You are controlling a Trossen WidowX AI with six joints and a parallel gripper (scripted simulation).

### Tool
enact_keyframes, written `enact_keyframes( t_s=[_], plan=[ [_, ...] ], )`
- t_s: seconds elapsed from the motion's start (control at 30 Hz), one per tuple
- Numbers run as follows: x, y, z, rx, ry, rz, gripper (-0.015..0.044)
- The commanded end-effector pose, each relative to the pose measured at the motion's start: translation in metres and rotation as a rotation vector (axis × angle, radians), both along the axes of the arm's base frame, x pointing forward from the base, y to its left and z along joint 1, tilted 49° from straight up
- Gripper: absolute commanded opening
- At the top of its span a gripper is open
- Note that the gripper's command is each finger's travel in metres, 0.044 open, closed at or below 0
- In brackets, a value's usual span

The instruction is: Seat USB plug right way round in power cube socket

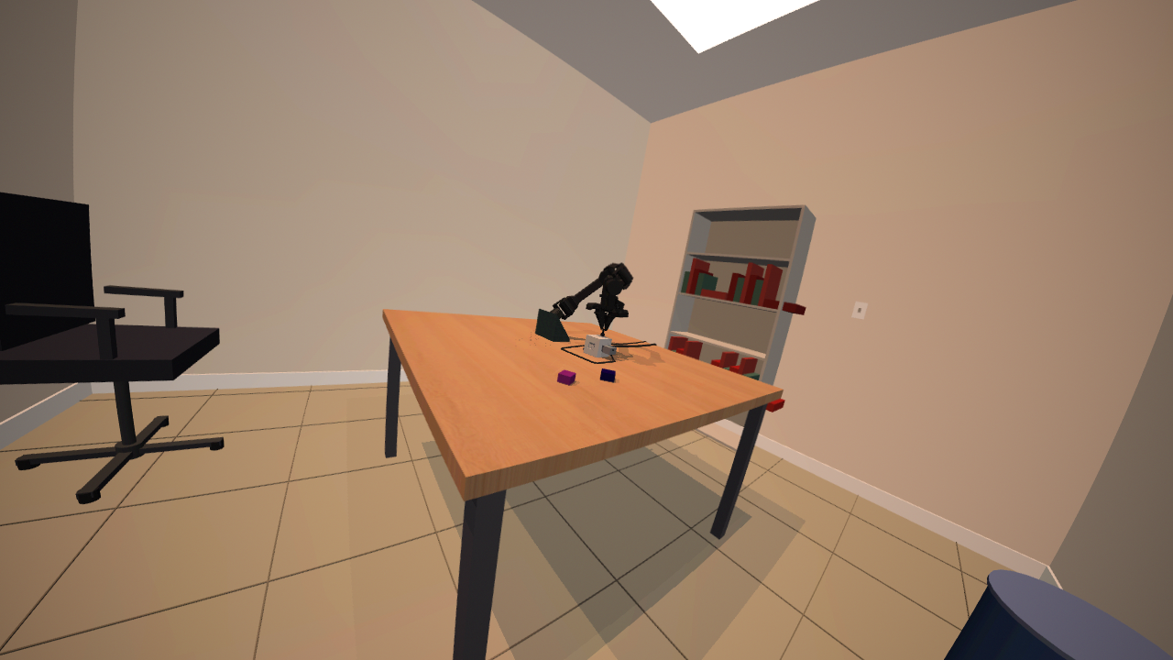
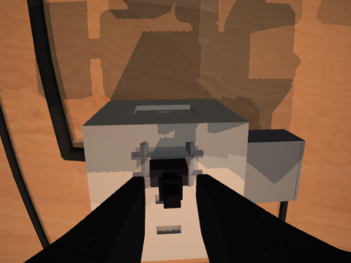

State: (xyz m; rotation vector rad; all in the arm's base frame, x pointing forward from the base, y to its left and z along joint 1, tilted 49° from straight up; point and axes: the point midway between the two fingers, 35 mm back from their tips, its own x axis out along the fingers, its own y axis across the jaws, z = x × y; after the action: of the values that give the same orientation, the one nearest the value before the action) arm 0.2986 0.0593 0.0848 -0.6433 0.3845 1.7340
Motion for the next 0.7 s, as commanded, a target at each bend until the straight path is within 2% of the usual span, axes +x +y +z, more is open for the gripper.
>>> enact_keyframes(
  t_s=[0.0, 0.67],
  plan=[
    [-0.0001, -0.0001, 0.0, 0.0, 0.0, 0.0, 0.0095],
    [0.0017, -0.0082, 0.0072, 0.0, 0.0, 0.0, 0.0095]
  ],
)
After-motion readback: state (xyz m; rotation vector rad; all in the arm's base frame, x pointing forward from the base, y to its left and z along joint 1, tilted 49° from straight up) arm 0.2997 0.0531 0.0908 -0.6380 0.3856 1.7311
